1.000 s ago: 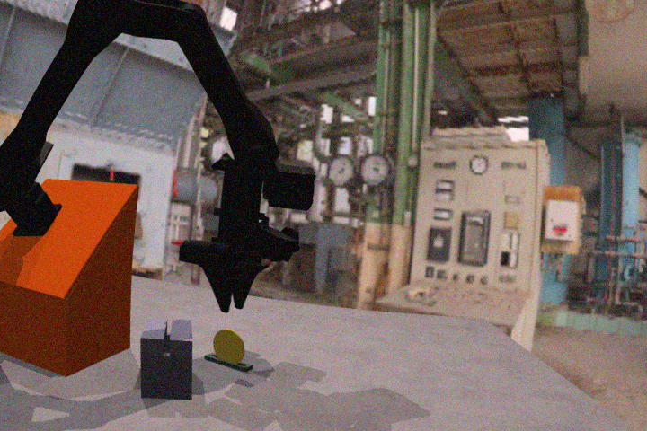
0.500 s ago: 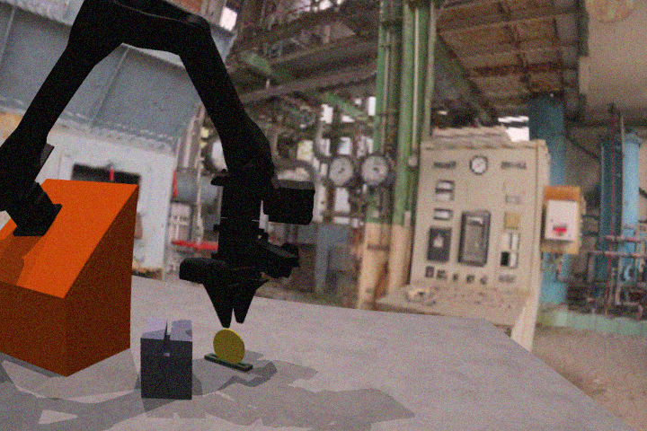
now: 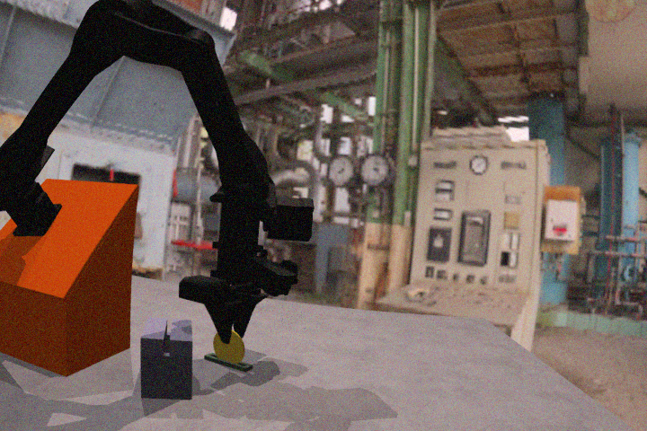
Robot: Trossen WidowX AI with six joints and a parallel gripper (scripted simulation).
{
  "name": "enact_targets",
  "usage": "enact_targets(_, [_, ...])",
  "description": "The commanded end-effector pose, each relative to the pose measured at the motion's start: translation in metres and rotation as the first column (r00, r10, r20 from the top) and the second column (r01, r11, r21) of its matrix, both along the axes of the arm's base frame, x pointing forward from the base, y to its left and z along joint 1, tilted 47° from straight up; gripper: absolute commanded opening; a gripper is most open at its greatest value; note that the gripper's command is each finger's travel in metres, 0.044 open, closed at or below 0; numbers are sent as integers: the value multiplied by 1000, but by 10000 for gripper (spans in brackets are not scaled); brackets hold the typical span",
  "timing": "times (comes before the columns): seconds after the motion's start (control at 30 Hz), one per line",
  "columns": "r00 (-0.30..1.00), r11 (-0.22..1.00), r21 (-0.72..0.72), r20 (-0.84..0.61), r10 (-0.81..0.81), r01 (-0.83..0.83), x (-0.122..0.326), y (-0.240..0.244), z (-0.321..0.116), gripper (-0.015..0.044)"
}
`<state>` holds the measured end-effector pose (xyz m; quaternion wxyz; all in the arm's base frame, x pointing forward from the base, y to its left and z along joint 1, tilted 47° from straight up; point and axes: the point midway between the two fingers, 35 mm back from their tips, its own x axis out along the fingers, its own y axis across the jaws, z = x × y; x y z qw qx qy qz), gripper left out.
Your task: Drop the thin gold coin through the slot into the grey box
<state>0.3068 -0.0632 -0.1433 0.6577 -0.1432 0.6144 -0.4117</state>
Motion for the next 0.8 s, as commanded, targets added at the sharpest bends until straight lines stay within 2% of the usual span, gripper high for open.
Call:
enact_targets(0.0, [1000, 1000, -6, -13, 2, -2, -5, -6, -5, 161])
enact_targets(0.5, [1000, 1000, -9, -14, 1, -2, -9, -22, -19, 161])
enact_targets(0.7, [1000, 1000, -9, -14, 1, -2, -9, -22, -19, 3])
enact_targets(0.77, [1000, 1000, -9, -14, 1, -2, -9, -22, -19, 0])
